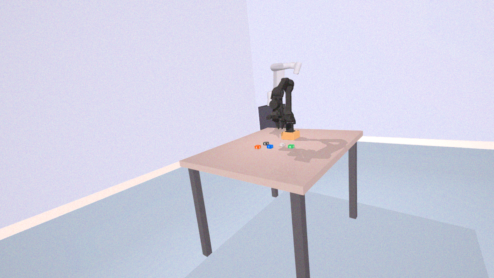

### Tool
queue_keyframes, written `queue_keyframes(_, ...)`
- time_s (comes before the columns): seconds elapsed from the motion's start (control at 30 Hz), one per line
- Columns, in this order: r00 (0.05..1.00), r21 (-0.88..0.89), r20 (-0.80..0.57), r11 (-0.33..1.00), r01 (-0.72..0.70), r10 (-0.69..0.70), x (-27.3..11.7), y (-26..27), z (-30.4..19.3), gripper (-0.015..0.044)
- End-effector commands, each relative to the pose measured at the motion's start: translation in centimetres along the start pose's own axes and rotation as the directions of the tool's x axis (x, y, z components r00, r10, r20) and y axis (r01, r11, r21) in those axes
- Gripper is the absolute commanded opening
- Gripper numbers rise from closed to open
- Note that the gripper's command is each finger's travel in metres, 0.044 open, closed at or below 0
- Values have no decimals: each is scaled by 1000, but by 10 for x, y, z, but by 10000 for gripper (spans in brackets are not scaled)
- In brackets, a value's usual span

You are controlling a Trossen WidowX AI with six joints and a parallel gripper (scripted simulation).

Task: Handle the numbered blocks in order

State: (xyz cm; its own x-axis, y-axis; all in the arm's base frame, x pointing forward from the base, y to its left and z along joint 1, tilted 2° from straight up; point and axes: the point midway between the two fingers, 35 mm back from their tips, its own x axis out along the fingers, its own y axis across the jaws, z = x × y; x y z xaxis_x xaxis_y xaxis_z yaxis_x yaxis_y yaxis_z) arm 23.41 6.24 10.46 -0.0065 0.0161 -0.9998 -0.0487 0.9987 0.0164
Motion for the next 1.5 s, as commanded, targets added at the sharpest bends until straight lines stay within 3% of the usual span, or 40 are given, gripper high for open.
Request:
queue_keyframes(0.0, 1000, -1, 2, 1000, 4, -4, -3, -16, 17, 120)
queue_keyframes(0.27, 1000, -1, 8, 1000, 16, -16, -4, -136, 85, 120)
queue_keyframes(0.47, 1000, -1, 8, 1000, 18, -18, -4, -148, 88, 120)
queue_keyframes(0.53, 1000, -1, 8, 1000, 18, -18, 7, -149, 90, 172)
queue_keyframes(0.7, 1000, -1, 8, 1000, 18, -18, 75, -150, 89, 304)
queue_keyframes(0.83, 1000, -1, 8, 1000, 18, -18, 78, -150, 89, 400)
queue_keyframes(1.47, 1000, -1, 8, 1000, 18, -18, 104, -150, 89, 400)
